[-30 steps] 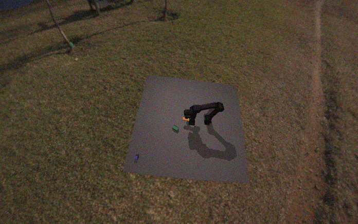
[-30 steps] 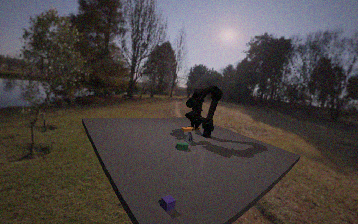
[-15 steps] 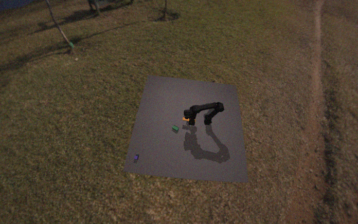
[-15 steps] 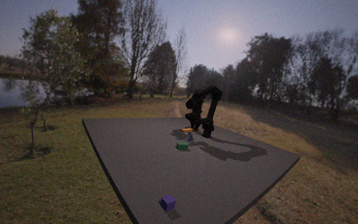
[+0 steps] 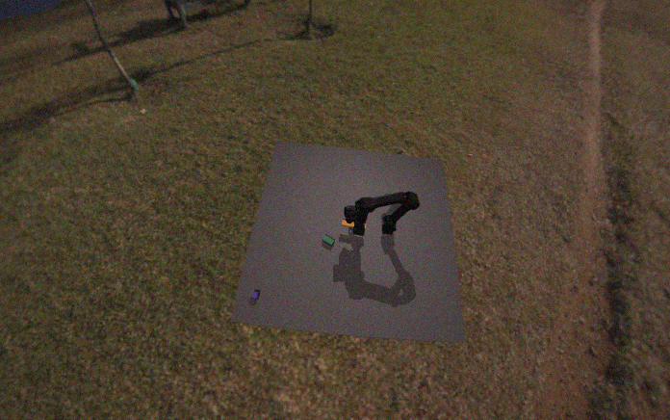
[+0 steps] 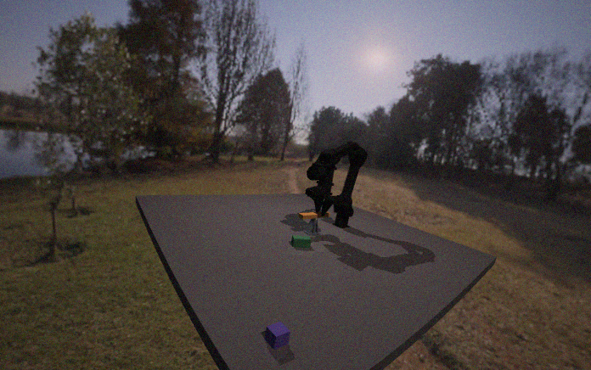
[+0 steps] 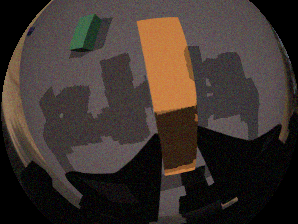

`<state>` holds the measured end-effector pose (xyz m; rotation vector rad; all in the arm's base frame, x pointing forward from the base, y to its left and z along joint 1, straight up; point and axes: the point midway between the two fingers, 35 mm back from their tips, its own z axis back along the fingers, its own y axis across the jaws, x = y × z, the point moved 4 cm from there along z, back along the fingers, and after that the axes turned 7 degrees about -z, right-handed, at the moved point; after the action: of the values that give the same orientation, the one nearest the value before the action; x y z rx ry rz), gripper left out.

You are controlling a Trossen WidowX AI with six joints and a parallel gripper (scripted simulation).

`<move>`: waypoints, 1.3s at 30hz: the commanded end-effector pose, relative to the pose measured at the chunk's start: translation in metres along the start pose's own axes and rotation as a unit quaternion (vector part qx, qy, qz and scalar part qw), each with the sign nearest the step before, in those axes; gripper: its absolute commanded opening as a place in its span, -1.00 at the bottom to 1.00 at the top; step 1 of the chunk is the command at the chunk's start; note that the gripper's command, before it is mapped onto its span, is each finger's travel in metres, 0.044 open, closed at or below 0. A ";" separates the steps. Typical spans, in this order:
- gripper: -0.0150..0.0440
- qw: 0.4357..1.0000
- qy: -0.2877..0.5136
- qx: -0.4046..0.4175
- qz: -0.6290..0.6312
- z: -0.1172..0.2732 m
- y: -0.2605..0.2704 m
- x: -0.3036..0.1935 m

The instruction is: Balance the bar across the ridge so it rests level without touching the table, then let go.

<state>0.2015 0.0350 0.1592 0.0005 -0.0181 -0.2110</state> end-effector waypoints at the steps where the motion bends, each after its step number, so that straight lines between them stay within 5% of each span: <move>1: -0.49 1.000 0.000 0.003 0.003 0.000 0.001 0.000; 39: -0.49 1.000 0.000 0.003 0.003 -0.004 0.001 0.000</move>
<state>0.2017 0.0350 0.1559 0.0005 -0.0180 -0.2110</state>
